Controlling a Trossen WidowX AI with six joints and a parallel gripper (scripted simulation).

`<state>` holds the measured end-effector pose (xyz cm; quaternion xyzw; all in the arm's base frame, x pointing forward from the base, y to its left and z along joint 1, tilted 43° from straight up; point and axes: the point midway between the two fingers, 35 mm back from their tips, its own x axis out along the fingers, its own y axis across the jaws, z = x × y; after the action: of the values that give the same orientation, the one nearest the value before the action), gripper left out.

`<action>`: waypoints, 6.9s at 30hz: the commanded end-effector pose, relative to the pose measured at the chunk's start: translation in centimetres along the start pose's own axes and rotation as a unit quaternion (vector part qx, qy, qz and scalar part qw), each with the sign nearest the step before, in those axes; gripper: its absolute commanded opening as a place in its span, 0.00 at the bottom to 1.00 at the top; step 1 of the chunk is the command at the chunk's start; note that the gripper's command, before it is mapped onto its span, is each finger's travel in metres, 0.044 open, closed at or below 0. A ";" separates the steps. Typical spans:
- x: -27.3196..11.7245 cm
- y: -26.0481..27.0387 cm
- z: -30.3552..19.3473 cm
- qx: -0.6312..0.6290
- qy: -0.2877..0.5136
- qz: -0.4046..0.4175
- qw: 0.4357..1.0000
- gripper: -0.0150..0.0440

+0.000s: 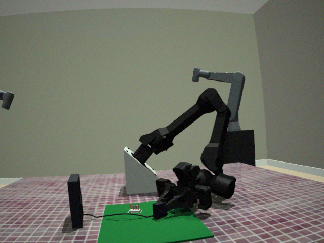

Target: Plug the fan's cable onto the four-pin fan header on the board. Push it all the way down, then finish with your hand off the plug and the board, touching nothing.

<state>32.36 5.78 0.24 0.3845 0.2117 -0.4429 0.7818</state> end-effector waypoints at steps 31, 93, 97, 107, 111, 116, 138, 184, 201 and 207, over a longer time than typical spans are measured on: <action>-9.3 0.1 3.7 0.003 0.002 0.001 1.000 0.49; -6.5 -3.1 6.2 -0.134 0.492 -0.128 0.851 1.00; -6.6 -2.8 6.7 -0.128 0.523 -0.104 0.836 1.00; -6.9 -1.7 8.3 -0.104 0.586 -0.027 0.803 1.00; -7.0 -1.2 9.1 -0.092 0.604 0.010 0.791 1.00; -7.1 -0.5 10.3 -0.076 0.621 0.059 0.778 1.00; 1.6 -0.3 16.4 0.010 0.626 0.008 0.780 1.00; 4.5 0.2 2.4 0.012 0.628 0.010 0.778 1.00; 4.5 0.3 2.2 0.008 0.626 0.012 0.780 0.60; 4.5 0.3 2.2 0.008 0.626 0.012 0.780 0.33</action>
<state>34.89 1.73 -1.31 0.5862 0.6462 -0.0972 0.4788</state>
